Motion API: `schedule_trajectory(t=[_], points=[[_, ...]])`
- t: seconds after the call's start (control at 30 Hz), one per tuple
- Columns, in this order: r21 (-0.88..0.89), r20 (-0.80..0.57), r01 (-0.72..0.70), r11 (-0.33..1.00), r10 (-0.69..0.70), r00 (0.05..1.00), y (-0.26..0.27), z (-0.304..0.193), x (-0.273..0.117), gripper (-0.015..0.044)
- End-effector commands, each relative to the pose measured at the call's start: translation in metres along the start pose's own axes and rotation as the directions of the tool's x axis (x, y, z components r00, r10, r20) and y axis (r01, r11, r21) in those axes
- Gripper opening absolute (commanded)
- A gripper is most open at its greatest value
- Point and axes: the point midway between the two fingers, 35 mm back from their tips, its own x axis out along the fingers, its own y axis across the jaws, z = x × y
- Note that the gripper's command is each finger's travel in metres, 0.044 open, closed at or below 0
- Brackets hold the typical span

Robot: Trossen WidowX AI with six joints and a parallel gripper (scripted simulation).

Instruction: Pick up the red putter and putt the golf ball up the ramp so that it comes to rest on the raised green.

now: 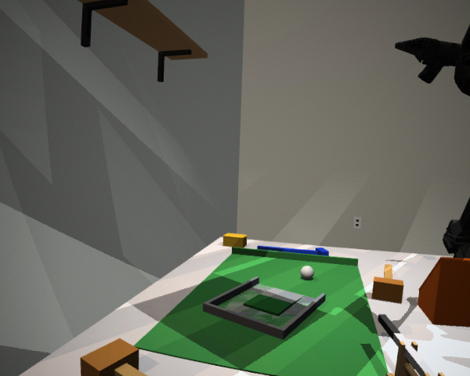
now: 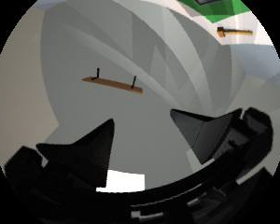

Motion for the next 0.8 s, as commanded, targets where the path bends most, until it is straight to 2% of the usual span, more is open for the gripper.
schedule_trajectory(t=[0.0,0.2,0.37,0.53,0.77], points=[[0.008,-0.002,-0.004,1.0,0.004,1.0,0.002,0.0,0.0,0.0426],[0.262,-0.076,-0.073,0.962,0.095,0.993,0.068,0.016,-0.017,0.044],[0.507,-0.125,-0.079,0.858,0.164,0.979,0.128,0.041,-0.035,0.044],[0.739,-0.124,-0.076,0.67,0.246,0.961,0.186,0.086,-0.043,0.044],[0.952,-0.079,-0.02,0.306,0.308,0.948,0.248,0.168,-0.04,0.044]])
